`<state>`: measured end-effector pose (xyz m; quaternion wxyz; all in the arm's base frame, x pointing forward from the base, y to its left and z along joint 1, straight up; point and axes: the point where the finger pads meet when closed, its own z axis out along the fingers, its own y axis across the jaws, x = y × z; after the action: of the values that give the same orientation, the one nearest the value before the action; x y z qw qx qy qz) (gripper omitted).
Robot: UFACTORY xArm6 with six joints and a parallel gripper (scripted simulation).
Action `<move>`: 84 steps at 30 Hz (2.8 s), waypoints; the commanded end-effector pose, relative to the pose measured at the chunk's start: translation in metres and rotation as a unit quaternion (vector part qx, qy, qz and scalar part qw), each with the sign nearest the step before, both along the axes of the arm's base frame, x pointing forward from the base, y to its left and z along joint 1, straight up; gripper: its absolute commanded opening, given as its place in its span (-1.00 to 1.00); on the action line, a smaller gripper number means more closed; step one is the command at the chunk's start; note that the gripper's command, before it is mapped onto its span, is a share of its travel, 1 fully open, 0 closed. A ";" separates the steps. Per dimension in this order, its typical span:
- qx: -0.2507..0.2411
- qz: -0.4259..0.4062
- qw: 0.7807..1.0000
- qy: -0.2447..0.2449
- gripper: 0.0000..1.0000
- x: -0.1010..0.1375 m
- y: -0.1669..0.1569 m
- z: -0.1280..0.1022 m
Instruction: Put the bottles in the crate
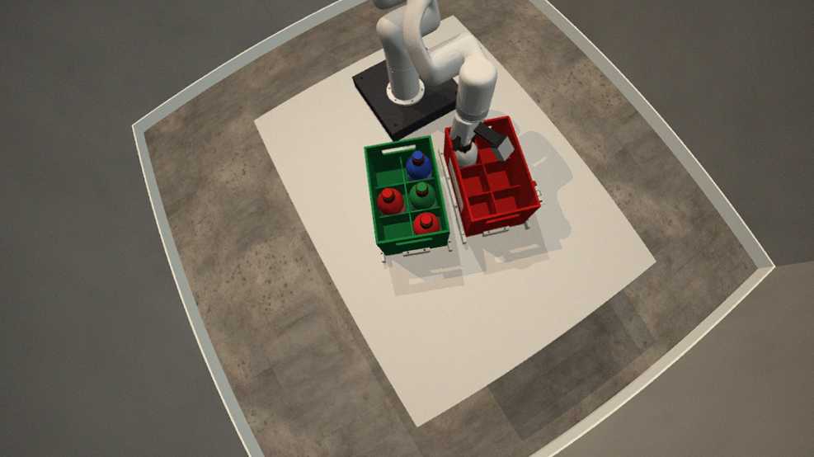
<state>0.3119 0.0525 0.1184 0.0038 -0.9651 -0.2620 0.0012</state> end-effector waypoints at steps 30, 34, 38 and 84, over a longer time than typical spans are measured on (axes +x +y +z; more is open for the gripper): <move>0.000 0.000 1.000 -0.002 -1.00 0.002 0.000 -0.012; 0.000 0.000 1.000 -0.002 -1.00 0.002 0.000 -0.012; 0.000 0.000 1.000 -0.002 -1.00 0.002 0.000 -0.012; 0.000 0.000 1.000 -0.002 0.29 0.002 0.000 -0.015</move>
<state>0.3130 0.0528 0.1029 0.0036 -0.9651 -0.2620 -0.0006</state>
